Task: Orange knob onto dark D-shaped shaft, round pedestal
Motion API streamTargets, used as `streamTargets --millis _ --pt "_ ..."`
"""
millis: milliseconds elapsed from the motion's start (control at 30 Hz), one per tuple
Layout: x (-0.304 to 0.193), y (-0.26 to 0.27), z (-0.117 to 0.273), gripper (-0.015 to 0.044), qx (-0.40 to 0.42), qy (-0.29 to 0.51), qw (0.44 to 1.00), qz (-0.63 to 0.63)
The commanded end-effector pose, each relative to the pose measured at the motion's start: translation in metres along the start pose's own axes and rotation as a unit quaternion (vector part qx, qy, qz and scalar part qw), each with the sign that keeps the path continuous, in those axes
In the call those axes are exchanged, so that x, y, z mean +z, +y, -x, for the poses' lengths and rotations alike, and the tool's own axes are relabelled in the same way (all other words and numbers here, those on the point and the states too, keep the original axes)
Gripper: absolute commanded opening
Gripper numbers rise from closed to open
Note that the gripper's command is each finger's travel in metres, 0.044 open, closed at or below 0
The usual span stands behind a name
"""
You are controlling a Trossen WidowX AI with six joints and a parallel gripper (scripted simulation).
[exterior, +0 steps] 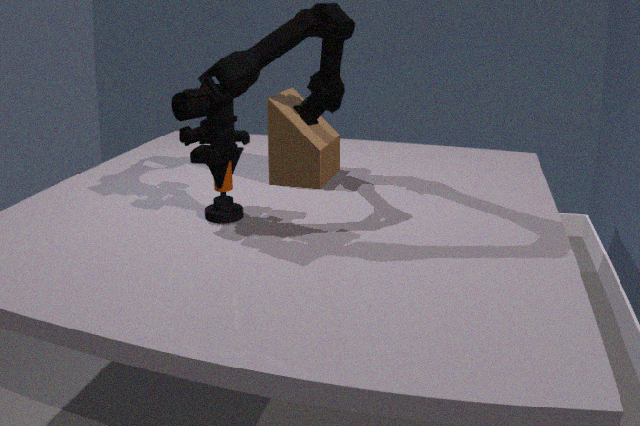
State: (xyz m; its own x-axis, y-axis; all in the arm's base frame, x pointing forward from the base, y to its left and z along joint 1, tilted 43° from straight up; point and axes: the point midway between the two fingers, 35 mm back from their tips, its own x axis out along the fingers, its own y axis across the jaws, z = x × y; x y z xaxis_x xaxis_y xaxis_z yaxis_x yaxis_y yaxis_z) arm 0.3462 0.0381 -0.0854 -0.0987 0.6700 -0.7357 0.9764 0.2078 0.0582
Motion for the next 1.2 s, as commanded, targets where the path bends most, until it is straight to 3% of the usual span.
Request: streamTargets --millis 0,867,1167 --pt "0.0003 0.0036 0.002 0.0 0.004 0.0 1.0 -0.006" --pt "0.0023 0.0076 -0.0035 0.0 0.004 0.0 1.0 0.02" --pt "0.0023 0.0076 -0.0038 0.0 0.004 0.0 1.0 -0.023"
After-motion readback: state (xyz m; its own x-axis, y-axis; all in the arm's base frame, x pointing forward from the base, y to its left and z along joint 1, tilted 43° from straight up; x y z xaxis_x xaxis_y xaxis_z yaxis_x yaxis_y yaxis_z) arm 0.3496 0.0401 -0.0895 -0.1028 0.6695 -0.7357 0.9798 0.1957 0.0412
